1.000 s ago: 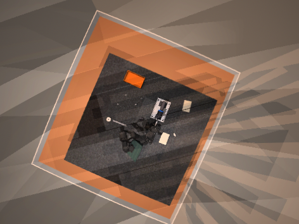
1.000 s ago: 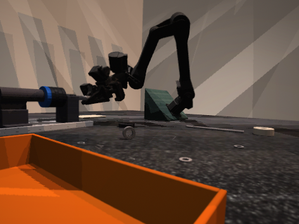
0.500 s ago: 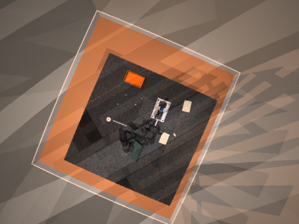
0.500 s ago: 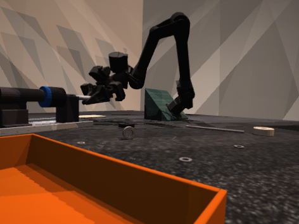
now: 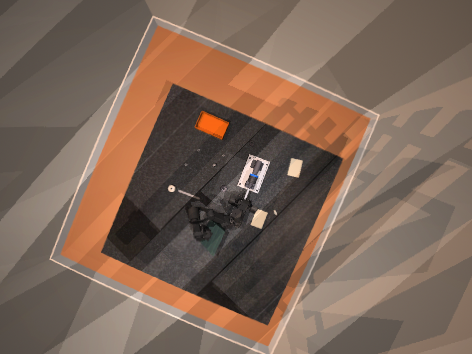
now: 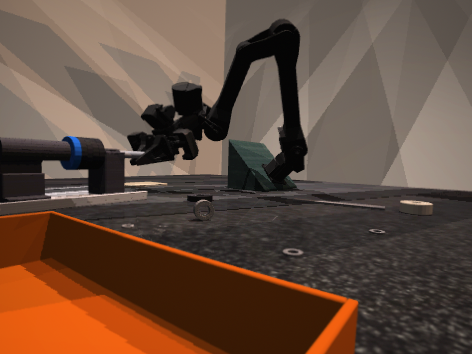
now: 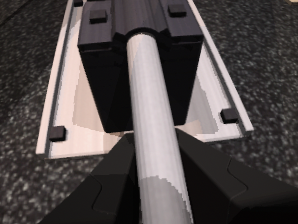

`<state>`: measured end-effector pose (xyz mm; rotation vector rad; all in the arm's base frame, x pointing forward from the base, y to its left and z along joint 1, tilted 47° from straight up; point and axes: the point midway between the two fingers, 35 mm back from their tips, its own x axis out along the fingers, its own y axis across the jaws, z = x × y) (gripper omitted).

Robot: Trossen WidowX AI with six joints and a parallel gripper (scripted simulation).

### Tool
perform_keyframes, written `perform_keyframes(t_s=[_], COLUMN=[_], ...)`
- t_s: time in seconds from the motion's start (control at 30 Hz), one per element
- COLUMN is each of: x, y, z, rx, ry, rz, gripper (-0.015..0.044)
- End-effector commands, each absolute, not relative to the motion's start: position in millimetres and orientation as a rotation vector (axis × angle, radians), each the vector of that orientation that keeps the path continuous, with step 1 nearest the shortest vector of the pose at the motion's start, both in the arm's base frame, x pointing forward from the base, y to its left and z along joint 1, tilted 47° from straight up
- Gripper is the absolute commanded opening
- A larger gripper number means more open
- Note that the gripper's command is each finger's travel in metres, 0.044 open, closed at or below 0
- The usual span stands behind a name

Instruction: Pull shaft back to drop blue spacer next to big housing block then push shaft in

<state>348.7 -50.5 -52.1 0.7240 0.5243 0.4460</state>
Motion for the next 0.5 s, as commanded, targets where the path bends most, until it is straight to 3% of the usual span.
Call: perform_keyframes(t_s=[0.0,0.47], x=[347.0,345.3], y=[-50.9,-51.3], z=[-51.9,-52.0], rx=[0.721,0.721], ry=[0.523,0.523], rz=[0.448,0.448], gripper=[0.0000,0.0000])
